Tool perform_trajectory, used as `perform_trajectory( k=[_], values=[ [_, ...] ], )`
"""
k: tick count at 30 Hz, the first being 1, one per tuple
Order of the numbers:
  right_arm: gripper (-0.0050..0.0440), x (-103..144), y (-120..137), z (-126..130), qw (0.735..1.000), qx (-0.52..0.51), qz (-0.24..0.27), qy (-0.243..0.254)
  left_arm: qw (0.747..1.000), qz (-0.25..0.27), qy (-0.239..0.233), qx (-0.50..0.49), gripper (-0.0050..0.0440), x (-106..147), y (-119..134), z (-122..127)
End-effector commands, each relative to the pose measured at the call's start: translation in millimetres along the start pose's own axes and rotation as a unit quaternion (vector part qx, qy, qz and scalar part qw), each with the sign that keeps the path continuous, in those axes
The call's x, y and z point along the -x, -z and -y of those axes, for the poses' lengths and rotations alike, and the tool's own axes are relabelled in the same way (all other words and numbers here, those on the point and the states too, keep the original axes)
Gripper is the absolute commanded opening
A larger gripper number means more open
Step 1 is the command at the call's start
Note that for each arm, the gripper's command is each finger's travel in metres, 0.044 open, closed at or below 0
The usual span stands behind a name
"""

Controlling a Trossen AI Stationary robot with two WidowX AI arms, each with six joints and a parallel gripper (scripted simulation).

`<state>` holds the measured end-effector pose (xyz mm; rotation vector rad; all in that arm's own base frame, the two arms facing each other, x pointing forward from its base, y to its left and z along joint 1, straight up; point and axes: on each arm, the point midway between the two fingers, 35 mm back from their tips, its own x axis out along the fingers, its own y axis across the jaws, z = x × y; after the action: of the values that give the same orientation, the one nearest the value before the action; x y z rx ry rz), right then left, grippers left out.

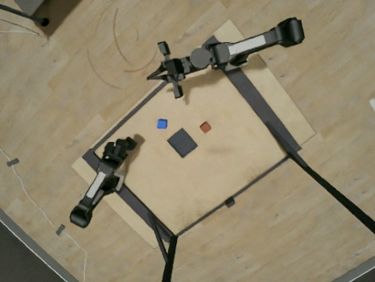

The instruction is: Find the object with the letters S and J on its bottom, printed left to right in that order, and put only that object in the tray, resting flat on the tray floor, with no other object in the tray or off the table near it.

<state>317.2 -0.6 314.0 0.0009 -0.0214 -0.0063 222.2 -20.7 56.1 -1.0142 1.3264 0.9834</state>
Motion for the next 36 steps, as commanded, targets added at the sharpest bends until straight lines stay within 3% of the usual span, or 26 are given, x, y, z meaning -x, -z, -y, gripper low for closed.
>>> perform_trajectory(
  k=[1, 8, 14, 31, 36],
  values=[
    [-0.005, 2, -6, -1, 1.0, 0.001, 0.013, -0.004, 1.0, 0.002, 0.0, -0.004, 0.04, -1, -1, -1],
    [-0.005, 1, -9, -1, 1.0, 0.0, 0.014, -0.003, 1.0, 0.003, -0.004, -0.007, 0.04, -17, -2, 0],
    [-0.005, 1, -9, -1, 1.0, 0.0, 0.014, -0.003, 1.0, 0.006, -0.009, -0.013, 0.04, -56, -2, -1],
    [-0.005, 1, -9, -1, 1.0, 0.0, 0.014, -0.003, 1.0, 0.005, -0.009, -0.011, 0.04, -71, -2, -2],
    [-0.005, 1, -9, -1, 1.0, 0.0, 0.014, -0.003, 1.0, 0.006, 0.0, -0.009, 0.028, -67, -3, 3]
  ],
)
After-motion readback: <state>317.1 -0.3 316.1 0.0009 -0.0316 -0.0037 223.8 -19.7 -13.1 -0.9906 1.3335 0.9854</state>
